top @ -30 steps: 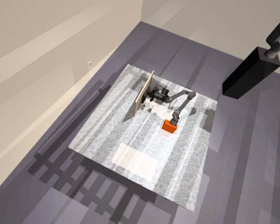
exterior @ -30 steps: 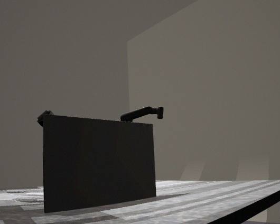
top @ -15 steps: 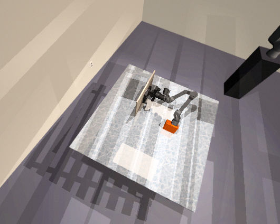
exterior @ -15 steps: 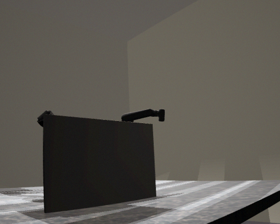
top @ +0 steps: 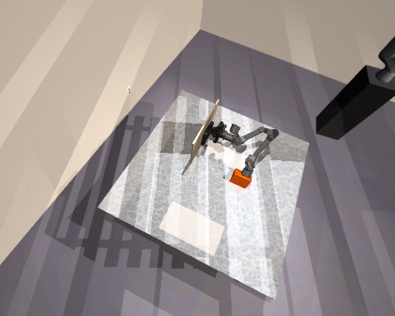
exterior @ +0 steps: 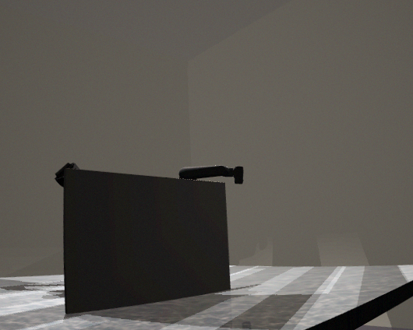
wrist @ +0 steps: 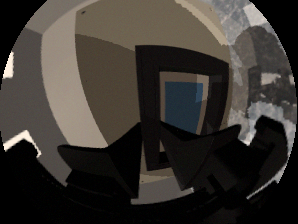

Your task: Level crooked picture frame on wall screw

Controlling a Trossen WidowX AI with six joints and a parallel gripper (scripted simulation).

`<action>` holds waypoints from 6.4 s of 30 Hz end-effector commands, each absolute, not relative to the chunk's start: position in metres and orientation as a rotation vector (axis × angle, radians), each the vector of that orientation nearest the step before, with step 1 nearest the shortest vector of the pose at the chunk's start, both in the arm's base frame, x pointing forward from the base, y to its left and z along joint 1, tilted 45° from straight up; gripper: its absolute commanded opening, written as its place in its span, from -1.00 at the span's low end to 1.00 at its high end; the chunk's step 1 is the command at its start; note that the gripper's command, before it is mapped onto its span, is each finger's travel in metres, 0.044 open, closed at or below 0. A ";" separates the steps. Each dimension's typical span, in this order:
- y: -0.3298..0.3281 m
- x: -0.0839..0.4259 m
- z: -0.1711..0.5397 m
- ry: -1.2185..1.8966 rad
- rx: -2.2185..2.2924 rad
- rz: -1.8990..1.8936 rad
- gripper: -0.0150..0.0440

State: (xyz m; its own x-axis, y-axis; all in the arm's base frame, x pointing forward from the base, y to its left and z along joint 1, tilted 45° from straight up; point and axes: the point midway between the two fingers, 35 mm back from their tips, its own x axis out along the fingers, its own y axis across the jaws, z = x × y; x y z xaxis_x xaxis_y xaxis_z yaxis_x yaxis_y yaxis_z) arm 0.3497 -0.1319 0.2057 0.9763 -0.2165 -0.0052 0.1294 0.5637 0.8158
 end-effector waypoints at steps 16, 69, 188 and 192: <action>-0.130 0.350 0.210 -0.109 0.947 -0.190 -0.49; -0.127 0.351 0.206 -0.109 0.947 -0.190 -0.49; -0.131 0.350 0.197 -0.100 0.842 -0.207 -0.49; -0.131 0.350 0.197 -0.098 0.821 -0.207 -0.49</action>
